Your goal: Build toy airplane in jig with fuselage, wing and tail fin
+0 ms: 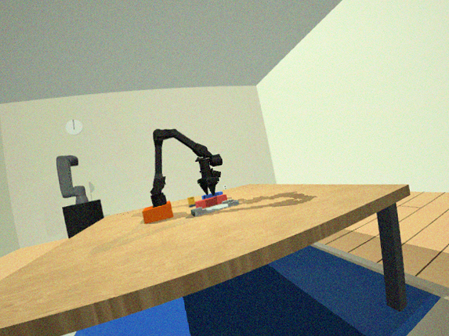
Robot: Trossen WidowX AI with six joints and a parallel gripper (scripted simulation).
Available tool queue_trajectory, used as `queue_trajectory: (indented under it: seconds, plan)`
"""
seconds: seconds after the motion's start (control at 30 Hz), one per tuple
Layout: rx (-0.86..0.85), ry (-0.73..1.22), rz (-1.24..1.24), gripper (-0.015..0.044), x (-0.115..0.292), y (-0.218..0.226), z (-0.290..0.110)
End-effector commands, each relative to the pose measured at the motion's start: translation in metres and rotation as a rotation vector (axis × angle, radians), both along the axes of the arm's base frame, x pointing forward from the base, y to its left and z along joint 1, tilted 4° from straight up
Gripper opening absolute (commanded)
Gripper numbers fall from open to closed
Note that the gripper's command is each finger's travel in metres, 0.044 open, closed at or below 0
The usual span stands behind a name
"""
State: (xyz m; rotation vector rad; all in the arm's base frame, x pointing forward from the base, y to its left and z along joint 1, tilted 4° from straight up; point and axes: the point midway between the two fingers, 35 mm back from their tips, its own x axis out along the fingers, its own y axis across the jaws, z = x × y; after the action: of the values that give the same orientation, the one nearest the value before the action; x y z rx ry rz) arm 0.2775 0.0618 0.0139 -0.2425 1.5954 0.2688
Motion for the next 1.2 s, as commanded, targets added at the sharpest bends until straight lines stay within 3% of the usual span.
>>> queue_trajectory:
  seconds: [0.0,1.0,1.17]
  plan:
    - [-0.004,0.000,0.004,0.0440,0.000,-0.001,-0.006]
    - [-0.004,0.000,0.004,0.0440,-0.003,0.000,-0.052]
    - [-0.004,0.000,0.004,0.0309,-0.003,0.000,-0.052]
